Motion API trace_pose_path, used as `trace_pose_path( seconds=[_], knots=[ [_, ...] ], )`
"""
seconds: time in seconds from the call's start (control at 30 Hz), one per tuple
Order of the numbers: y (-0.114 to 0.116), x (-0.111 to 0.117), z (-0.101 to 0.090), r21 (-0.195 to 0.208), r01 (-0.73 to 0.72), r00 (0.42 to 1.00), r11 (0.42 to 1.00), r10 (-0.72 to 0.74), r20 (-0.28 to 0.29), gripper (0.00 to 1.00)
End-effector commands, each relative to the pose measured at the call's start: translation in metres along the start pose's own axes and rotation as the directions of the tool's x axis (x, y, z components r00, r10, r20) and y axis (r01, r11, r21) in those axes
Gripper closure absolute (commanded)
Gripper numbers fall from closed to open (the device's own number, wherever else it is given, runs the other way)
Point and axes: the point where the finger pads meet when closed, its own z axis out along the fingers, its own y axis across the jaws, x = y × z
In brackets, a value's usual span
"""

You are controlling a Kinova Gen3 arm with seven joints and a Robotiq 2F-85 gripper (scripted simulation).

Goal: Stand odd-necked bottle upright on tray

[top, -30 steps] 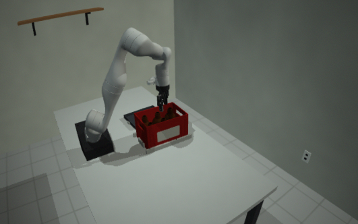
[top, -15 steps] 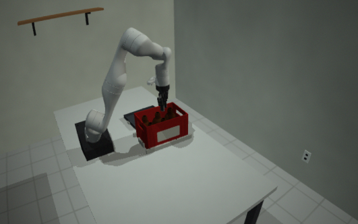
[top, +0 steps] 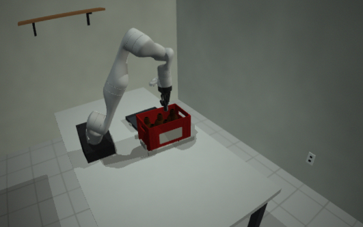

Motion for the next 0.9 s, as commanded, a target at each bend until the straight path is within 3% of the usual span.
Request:
trace_pose_path(
  seconds=[0.0, 0.27, 0.3, 0.87],
  knots=[
    [0.0004, 0.0001, -0.0006, -0.002, 0.000, 1.000, 1.000, 0.000, 0.001, 1.00],
    [-0.0001, 0.0031, -0.0007, -0.001, 0.000, 1.000, 1.000, 0.000, 0.000, 1.00],
    [-0.0001, 0.0031, -0.0007, -0.001, 0.000, 1.000, 1.000, 0.000, 0.000, 0.36],
    [-0.0001, 0.0031, -0.0007, -0.001, 0.000, 1.000, 1.000, 0.000, 0.000, 0.36]
  ],
)
